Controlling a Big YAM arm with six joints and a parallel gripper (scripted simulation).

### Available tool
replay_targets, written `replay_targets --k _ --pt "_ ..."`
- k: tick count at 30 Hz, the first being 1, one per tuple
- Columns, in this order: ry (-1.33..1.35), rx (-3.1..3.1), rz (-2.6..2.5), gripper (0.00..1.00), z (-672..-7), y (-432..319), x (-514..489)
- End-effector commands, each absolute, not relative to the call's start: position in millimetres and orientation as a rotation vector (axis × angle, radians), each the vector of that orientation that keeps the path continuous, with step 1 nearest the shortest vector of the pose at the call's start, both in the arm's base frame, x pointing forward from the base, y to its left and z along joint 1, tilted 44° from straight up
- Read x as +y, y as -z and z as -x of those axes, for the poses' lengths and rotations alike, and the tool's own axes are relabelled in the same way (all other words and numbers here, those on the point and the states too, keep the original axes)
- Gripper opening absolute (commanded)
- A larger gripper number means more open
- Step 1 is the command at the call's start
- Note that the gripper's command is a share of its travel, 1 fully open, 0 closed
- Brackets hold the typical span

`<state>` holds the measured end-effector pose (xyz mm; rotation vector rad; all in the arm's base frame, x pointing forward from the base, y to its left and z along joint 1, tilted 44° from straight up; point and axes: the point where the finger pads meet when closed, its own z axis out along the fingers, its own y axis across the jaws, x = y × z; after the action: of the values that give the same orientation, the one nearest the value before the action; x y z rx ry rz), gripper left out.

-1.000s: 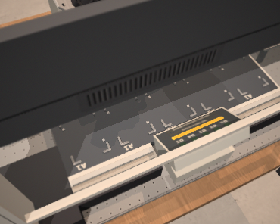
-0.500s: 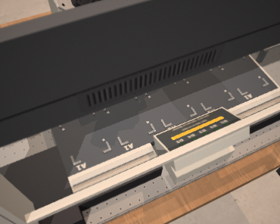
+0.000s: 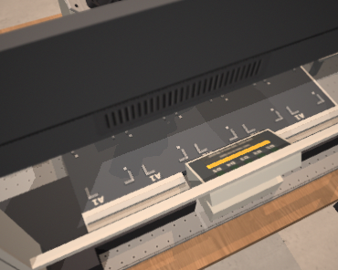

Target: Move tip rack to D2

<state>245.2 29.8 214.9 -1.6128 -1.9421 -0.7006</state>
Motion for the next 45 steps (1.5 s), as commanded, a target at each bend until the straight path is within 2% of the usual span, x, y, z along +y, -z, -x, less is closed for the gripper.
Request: replay_targets --k 1,45 --pt "0.722 -1.97 1.621 0.0 -253.7 -226.4 23.7" --pt "0.985 -2.603 0.797 0.0 -253.9 -226.7 23.7"
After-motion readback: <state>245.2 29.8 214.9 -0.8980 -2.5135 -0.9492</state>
